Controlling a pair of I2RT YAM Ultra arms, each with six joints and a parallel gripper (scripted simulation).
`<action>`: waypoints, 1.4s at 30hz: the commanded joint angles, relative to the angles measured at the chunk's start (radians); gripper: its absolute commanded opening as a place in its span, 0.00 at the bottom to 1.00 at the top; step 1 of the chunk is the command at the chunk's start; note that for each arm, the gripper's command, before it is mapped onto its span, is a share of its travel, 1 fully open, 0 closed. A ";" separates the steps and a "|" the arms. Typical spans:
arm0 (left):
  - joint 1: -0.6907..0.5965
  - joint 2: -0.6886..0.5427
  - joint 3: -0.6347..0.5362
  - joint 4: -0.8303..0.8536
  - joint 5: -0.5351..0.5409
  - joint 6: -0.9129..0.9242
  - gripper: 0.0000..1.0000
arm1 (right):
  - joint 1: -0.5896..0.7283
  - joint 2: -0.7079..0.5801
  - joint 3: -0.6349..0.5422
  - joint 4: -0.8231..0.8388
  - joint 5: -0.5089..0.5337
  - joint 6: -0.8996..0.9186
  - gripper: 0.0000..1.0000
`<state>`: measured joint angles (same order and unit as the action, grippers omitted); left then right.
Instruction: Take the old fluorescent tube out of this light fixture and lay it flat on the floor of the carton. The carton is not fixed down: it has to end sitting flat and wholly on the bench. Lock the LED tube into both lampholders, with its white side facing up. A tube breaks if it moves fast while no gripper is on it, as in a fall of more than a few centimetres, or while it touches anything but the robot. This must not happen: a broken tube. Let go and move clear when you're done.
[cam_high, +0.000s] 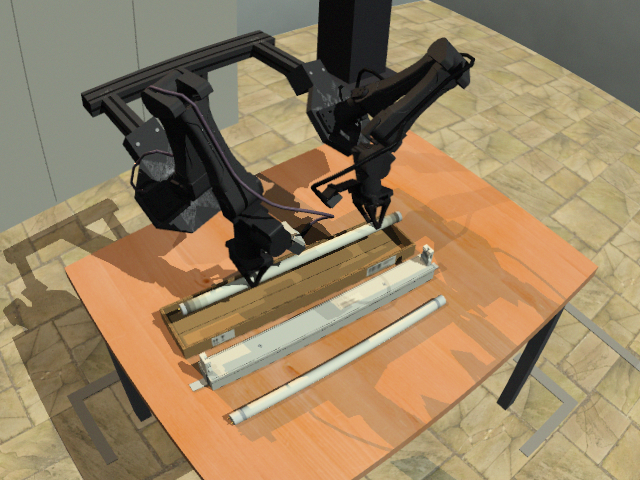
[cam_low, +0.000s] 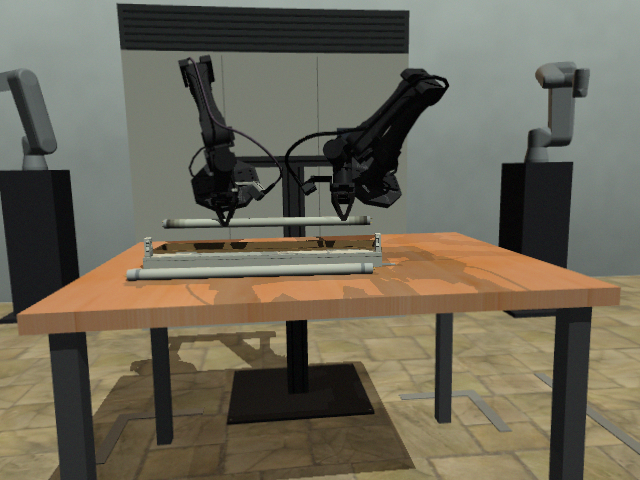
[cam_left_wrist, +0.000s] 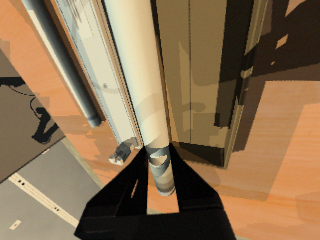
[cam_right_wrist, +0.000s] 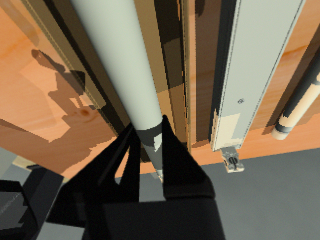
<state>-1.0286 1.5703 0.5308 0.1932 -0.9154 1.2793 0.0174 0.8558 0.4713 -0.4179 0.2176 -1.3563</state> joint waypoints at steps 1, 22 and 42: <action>-0.036 0.000 -0.035 0.024 -0.003 -0.029 0.11 | 0.022 -0.041 -0.035 0.002 0.009 0.019 0.11; -0.068 -0.008 -0.043 0.015 -0.003 -0.042 0.11 | 0.035 -0.042 -0.054 -0.020 -0.014 0.017 0.11; 0.022 0.085 -0.094 0.202 0.039 0.045 0.11 | -0.009 0.037 -0.114 0.165 -0.031 -0.009 0.11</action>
<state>-1.0180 1.6299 0.4580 0.3264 -0.9035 1.2884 0.0223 0.8635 0.3756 -0.3206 0.2203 -1.3476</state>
